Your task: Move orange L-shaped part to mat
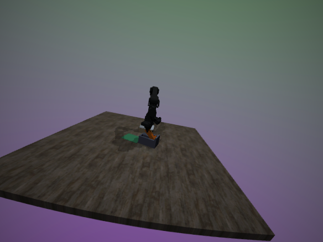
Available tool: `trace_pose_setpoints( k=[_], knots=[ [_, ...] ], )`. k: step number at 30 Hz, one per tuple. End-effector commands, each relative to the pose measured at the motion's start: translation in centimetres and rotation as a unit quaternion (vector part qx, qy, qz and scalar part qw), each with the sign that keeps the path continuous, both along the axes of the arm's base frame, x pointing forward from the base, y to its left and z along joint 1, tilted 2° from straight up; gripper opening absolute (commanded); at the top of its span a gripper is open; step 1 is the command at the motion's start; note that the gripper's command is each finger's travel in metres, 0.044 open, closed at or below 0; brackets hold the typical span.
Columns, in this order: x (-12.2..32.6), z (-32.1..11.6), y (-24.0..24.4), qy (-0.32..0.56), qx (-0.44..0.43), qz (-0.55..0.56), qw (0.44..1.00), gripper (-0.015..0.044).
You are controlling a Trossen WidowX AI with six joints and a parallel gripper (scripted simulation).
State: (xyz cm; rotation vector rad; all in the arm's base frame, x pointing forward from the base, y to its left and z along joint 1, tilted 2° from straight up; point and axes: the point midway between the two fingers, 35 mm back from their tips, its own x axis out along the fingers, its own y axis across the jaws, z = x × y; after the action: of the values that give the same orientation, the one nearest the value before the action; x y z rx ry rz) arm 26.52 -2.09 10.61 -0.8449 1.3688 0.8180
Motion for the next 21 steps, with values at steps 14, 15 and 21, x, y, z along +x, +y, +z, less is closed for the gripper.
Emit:
trace_pose_setpoints(
  k=[14,15,21],
  knots=[
    [0.1,2.9,0.1,-0.006,0.004,0.003,1.0,0.0],
    [0.1,3.0,0.1,-0.006,0.004,0.003,1.0,0.0],
    [0.0,4.0,0.1,-0.006,0.004,0.003,1.0,0.0]
  ],
)
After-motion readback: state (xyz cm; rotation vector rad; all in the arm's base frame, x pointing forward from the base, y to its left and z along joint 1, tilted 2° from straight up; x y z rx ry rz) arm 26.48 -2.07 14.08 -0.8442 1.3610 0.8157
